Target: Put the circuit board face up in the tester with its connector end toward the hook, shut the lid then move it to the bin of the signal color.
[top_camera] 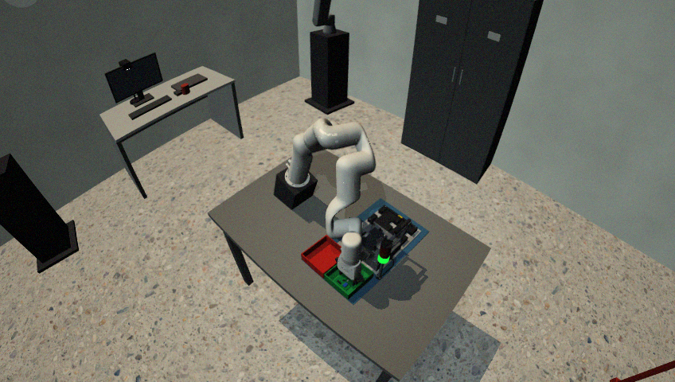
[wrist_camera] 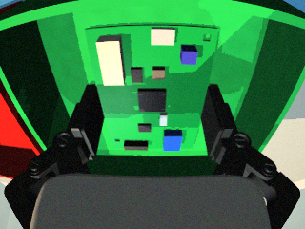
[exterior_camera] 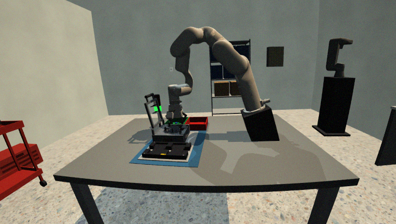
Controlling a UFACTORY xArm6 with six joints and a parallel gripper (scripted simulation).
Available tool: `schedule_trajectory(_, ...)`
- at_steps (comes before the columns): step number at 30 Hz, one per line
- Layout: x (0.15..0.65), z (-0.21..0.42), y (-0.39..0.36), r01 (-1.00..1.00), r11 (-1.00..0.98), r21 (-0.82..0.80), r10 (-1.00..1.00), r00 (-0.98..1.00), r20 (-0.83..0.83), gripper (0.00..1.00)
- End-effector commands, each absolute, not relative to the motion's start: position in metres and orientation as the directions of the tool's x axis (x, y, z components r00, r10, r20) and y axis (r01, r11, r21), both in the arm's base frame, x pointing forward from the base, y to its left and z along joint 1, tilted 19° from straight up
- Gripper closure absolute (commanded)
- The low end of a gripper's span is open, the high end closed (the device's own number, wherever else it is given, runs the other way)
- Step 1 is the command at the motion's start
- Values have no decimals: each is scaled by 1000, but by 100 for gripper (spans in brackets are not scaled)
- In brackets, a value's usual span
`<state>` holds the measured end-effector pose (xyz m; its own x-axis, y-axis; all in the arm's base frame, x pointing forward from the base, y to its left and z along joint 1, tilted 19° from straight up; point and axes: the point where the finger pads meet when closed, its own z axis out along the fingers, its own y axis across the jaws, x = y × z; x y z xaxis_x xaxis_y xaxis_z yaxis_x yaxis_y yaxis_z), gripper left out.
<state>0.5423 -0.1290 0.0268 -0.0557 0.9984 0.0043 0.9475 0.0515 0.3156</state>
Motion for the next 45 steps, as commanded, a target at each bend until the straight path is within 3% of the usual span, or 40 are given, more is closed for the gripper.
schedule_trajectory(1,543,28,-129,946,52,319,998,-55,3,21)
schedule_trajectory(22,544,28,-129,946,52,319,998,-55,3,21)
schedule_trajectory(23,544,28,-129,946,52,319,998,-55,3,0)
schedule_trajectory(45,544,28,-129,946,52,319,998,-55,3,0)
